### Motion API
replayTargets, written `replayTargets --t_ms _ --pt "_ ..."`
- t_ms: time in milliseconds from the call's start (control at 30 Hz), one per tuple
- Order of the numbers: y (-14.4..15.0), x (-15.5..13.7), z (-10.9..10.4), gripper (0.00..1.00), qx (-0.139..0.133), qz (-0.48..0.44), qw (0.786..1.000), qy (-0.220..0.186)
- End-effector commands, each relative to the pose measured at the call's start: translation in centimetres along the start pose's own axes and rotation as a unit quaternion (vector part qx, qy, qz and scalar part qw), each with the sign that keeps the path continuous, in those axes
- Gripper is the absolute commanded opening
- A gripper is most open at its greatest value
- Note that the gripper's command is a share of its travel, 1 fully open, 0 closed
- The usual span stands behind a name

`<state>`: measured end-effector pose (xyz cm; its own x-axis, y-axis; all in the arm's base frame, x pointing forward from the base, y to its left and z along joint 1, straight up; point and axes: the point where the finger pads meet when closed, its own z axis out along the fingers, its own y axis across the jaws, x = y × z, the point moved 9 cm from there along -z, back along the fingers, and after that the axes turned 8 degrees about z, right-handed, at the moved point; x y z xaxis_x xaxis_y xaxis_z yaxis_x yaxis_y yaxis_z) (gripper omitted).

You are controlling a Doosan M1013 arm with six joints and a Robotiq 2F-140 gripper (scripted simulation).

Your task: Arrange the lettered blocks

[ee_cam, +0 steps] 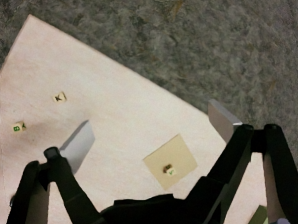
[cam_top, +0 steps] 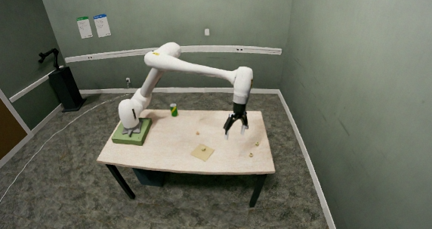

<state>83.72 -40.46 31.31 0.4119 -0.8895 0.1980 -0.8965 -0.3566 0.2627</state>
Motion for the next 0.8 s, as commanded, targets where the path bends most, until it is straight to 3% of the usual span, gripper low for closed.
replayTargets --t_ms 0,600,700,767 --pt "0.0 0.0 -0.1 1.0 0.001 0.0 1.0 0.0" --pt "0.0 -0.1 -0.1 1.0 0.001 0.001 1.0 0.001" --pt "-0.6 -2.2 0.4 1.0 0.005 0.003 1.0 0.011" --pt "-1.4 -5.4 1.2 1.0 0.013 0.005 1.0 0.025"
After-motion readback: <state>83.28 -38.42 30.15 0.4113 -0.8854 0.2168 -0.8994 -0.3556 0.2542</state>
